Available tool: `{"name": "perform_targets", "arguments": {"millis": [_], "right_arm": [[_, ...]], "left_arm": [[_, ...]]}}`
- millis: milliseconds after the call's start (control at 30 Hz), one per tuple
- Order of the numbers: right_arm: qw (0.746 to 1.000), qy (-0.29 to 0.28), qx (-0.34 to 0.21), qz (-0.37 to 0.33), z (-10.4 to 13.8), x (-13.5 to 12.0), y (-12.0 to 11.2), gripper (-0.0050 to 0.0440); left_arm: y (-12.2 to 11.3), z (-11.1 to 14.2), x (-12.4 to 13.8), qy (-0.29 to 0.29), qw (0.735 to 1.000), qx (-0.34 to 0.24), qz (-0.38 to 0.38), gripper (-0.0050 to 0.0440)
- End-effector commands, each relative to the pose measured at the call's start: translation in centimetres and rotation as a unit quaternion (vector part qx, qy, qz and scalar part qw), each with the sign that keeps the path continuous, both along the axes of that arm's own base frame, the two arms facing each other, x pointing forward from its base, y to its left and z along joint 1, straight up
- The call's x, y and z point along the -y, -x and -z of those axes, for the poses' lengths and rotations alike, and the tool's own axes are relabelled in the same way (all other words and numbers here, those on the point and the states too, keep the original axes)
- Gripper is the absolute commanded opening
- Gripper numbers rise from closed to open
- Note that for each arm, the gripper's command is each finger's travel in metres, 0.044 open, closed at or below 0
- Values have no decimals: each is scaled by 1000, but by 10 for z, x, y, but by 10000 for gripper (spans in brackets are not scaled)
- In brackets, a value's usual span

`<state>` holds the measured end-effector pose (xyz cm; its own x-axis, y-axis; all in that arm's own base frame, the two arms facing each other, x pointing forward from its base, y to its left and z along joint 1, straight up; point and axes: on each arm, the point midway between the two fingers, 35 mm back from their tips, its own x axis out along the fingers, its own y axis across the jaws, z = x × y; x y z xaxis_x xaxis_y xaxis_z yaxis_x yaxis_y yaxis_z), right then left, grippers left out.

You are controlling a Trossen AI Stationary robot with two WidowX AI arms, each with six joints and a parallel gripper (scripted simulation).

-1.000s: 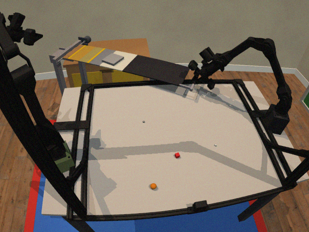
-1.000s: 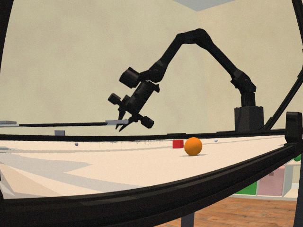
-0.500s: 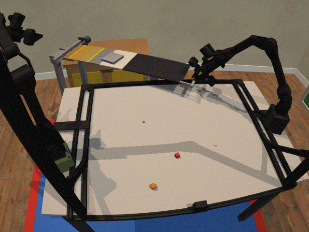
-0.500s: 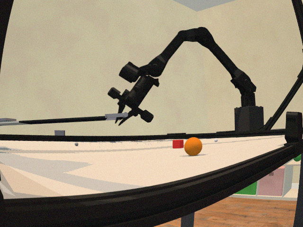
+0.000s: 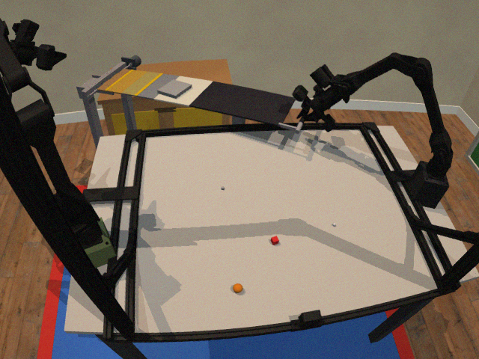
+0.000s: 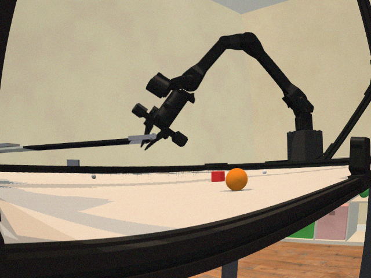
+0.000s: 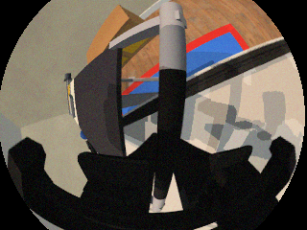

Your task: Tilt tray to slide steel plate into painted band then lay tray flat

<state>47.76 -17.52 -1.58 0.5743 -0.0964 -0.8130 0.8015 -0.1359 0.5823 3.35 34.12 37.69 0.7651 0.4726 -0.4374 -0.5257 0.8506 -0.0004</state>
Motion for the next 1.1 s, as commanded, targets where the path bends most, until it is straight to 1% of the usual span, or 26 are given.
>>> {"name": "perform_targets", "arguments": {"millis": [0, 1067], "right_arm": [[1000, 2, 9, 0, -17, 1, -1, 0], [1000, 4, 19, 0, -39, 1, -3, 0]], "left_arm": [[0, 0, 0, -1, 1000, 1, 2, 440], [0, 0, 0, -1, 1000, 1, 2, 440]]}}
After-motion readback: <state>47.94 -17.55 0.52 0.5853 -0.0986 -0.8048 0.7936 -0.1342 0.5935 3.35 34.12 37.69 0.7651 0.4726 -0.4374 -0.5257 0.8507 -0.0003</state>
